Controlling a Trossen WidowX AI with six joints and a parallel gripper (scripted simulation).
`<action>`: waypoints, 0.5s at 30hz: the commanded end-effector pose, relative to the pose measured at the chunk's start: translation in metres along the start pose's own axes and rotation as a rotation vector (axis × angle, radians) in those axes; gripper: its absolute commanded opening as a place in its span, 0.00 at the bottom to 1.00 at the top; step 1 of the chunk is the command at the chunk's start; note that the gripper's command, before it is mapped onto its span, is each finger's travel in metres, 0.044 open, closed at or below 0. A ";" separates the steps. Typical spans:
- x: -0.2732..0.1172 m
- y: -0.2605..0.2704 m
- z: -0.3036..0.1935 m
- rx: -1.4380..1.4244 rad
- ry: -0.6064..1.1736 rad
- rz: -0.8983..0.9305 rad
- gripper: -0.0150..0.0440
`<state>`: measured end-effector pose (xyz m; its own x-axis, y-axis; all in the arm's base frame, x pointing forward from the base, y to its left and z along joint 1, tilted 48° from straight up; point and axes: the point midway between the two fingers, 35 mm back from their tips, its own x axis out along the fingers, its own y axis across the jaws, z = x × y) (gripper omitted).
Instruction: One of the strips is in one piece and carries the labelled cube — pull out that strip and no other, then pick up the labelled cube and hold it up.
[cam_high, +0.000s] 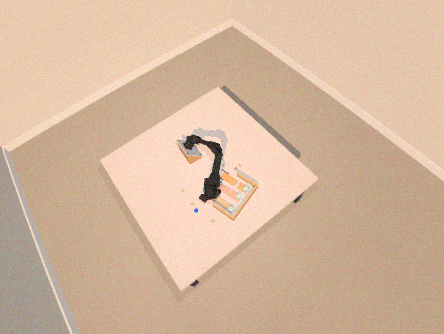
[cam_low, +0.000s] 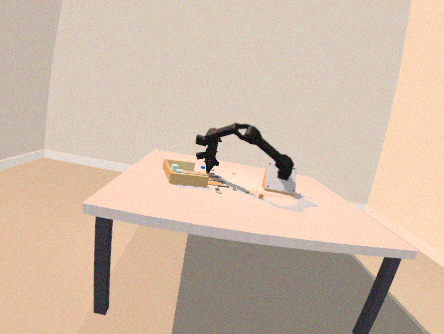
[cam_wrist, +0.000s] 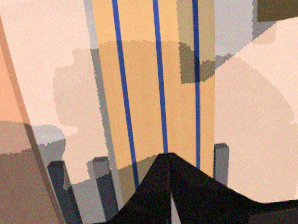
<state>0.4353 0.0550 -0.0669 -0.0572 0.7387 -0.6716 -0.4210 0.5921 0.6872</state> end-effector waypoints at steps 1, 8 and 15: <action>0.005 0.001 0.001 -0.001 0.003 0.005 0.25; 0.005 0.000 -0.004 0.000 0.003 0.005 0.25; 0.006 -0.001 -0.015 0.000 0.004 0.005 0.25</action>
<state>0.4309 0.0528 -0.0690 -0.0452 0.7418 -0.6691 -0.4240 0.5922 0.6852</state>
